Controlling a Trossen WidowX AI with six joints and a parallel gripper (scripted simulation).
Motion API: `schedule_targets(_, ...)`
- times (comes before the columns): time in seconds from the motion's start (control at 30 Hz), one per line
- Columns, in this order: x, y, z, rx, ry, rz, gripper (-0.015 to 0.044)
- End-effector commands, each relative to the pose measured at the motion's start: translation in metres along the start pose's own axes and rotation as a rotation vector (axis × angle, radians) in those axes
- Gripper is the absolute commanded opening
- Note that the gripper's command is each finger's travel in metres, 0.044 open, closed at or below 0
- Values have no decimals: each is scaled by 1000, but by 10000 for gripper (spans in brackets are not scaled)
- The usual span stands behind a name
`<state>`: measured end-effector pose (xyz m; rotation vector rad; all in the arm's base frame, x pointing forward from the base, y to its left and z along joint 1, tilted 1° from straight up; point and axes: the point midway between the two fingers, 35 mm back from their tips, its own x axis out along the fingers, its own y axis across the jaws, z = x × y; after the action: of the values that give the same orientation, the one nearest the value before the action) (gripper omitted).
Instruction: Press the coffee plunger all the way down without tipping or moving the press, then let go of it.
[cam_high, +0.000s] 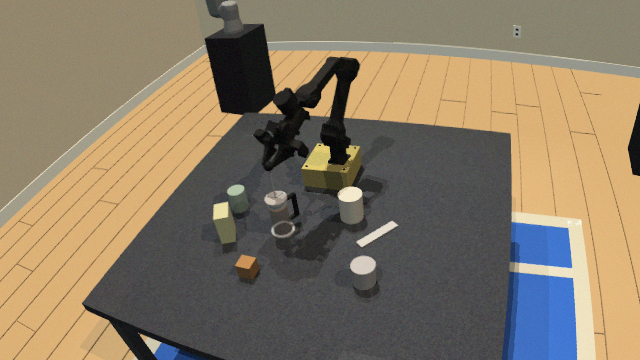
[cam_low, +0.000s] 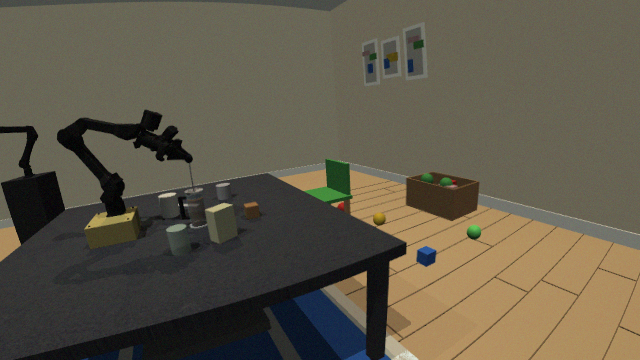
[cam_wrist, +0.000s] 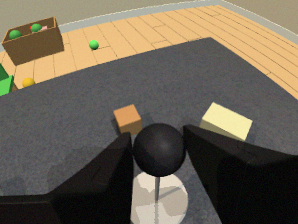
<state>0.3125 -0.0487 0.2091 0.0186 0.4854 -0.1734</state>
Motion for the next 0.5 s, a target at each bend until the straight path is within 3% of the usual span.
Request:
schedule_targets(0.0, 6, 0, -8, 0, 9, 1, 125)
schedule_targets(0.47, 21, 0, -26, 0, 9, 1, 125)
